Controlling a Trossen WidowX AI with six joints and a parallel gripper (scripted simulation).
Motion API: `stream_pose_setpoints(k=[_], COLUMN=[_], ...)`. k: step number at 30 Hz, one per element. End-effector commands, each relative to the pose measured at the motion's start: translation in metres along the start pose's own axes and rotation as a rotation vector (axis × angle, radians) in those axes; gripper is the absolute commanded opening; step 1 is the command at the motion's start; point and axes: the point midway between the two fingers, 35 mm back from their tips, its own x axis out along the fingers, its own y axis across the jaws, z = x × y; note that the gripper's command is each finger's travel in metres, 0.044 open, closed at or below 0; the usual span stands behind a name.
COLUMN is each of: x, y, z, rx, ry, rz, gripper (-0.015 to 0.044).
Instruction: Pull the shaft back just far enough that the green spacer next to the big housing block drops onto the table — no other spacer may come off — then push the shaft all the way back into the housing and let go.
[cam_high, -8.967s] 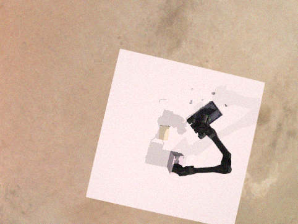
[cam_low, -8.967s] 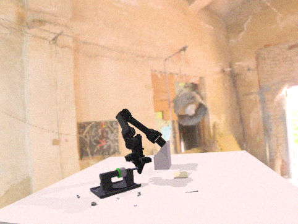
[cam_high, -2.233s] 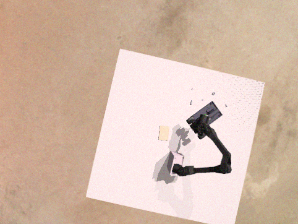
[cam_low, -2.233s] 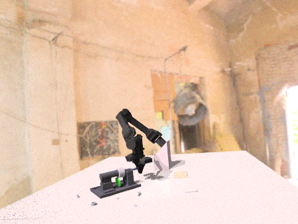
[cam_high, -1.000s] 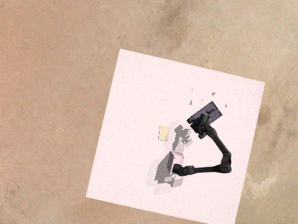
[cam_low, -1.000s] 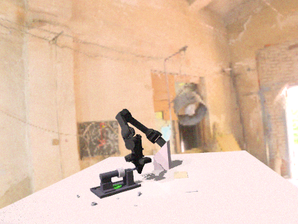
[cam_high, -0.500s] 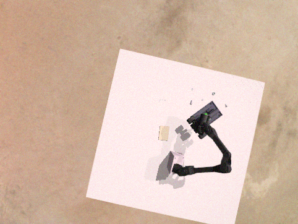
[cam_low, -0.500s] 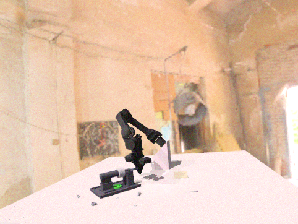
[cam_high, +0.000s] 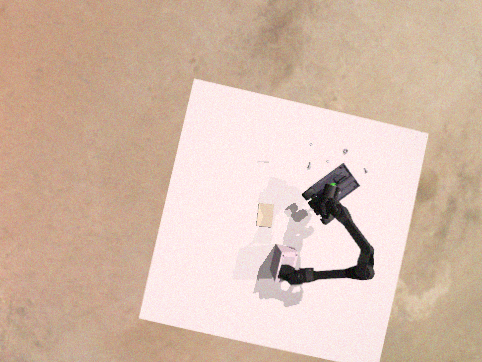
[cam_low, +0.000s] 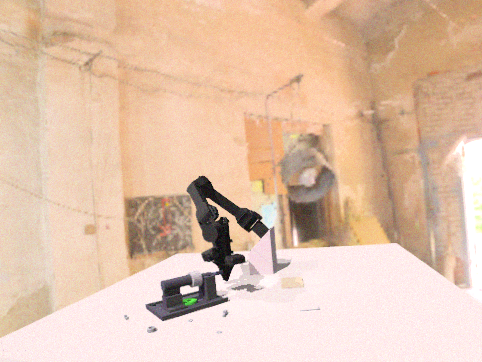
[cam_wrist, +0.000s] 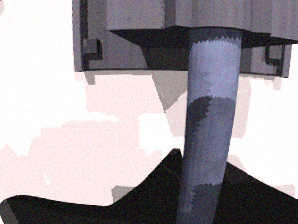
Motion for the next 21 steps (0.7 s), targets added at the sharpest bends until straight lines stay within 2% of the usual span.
stream_pose_setpoints(k=[1,21], x=[-0.0008,-0.0007], y=[0.0017,0.0012], z=[0.0021,0.0000], rx=[0.004,0.004], ry=[-0.009,-0.009], rz=[0.008,0.008], gripper=[0.0000,0.0000])
